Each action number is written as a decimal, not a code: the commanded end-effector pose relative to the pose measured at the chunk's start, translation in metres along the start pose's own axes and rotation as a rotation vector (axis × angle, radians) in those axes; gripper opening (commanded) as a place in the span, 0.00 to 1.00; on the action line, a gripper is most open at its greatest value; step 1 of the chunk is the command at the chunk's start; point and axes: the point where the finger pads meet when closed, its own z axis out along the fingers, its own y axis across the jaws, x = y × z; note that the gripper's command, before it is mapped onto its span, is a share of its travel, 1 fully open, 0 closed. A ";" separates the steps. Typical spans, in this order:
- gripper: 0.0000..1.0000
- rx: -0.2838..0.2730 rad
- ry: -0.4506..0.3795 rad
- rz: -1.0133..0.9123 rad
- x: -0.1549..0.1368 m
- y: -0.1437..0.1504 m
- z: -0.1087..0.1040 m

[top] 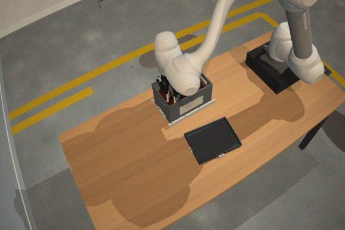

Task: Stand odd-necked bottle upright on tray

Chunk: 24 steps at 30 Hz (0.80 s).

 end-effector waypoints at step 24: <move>0.38 0.000 0.004 0.003 0.000 0.002 0.003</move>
